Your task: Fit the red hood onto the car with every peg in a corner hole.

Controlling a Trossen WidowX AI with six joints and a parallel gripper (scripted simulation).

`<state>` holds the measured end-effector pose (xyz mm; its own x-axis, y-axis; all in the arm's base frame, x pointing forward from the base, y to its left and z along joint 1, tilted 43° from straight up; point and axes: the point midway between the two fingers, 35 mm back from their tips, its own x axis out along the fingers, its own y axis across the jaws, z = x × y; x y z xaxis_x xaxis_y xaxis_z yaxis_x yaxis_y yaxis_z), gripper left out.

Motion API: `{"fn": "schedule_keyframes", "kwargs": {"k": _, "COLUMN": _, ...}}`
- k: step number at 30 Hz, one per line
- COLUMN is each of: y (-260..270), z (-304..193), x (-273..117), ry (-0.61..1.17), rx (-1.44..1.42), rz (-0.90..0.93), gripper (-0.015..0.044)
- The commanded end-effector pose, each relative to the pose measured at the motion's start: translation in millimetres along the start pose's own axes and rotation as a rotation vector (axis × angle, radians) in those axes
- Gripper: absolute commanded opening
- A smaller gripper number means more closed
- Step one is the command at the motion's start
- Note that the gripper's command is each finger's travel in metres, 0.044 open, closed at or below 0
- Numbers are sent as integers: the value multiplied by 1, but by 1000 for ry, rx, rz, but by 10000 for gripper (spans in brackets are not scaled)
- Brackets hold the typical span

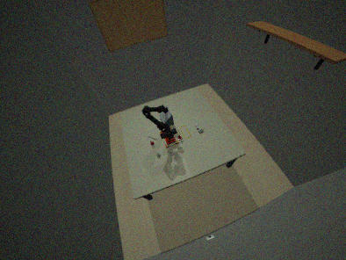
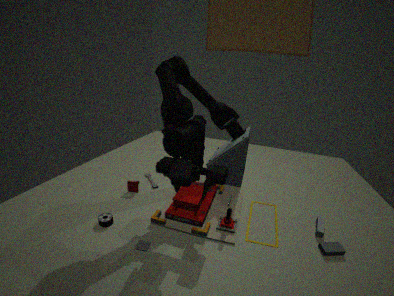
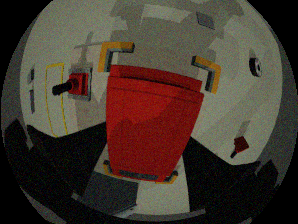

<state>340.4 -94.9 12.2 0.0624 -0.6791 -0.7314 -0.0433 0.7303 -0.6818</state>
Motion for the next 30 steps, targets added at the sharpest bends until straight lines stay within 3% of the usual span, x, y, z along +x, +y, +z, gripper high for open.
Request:
{"fn": "schedule_keyframes", "kwargs": {"k": 1, "y": 0, "z": -1, "x": 1, "ry": 0, "rx": -3, "rz": 0, "gripper": 0}}
{"fn": "schedule_keyframes", "kwargs": {"k": 30, "y": 0, "z": -1, "x": 8, "ry": 0, "rx": -3, "rz": 0, "gripper": 0}}
